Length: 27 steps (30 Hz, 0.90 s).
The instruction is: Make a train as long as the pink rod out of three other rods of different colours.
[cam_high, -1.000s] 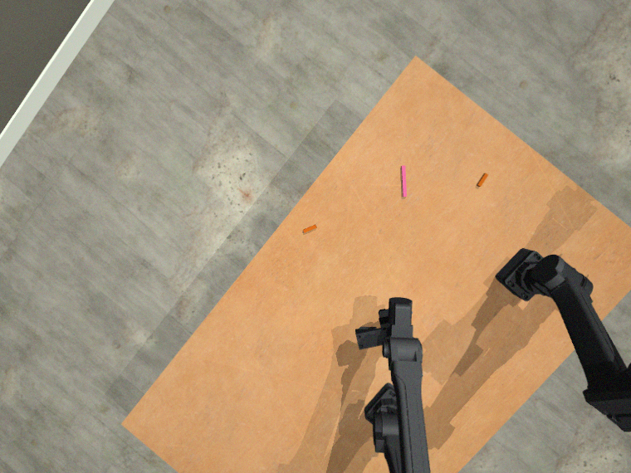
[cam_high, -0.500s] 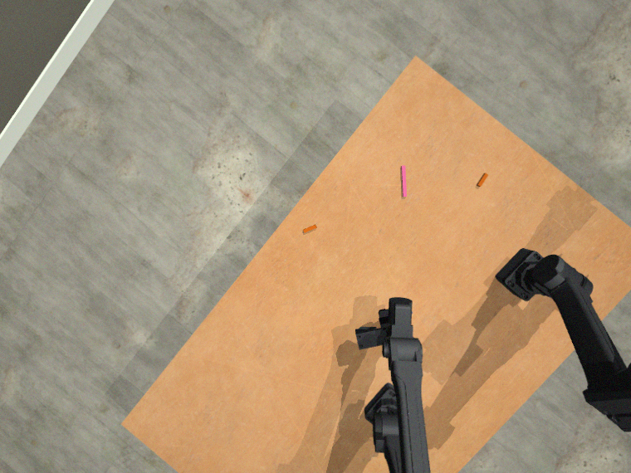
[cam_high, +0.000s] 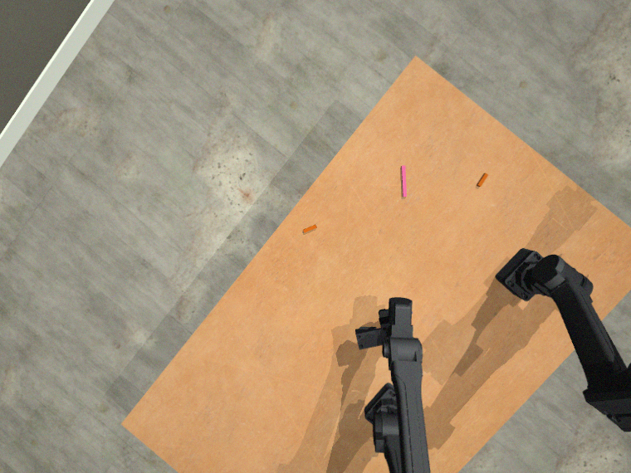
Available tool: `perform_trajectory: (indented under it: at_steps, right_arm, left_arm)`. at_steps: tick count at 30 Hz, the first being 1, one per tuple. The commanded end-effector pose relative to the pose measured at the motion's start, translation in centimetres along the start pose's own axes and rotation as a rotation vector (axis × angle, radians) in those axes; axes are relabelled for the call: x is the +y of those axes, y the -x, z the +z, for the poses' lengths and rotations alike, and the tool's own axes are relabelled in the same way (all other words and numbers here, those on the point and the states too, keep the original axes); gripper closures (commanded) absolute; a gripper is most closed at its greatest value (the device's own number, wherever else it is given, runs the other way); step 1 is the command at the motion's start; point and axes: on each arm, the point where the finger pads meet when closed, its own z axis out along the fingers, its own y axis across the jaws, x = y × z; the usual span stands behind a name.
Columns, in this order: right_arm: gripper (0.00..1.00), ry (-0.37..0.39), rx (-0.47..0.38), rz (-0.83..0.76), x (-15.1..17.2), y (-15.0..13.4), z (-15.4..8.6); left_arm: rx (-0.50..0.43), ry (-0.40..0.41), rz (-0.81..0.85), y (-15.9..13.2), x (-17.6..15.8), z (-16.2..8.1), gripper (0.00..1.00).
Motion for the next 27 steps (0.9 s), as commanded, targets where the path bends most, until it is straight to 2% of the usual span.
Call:
perform_trajectory:
  at_steps: [1,27]
  right_arm:
    - [0.0,-0.016,-0.054,0.013,-0.83,1.98,-0.75]
    - [0.0,-0.016,-0.054,0.013,-0.83,1.98,-0.75]
  left_arm:
    - [0.0,-0.008,-0.006,-0.4,-0.5,-0.03,0.96]
    - [0.002,-0.014,-0.008,-0.77,-0.9,-0.19,0.96]
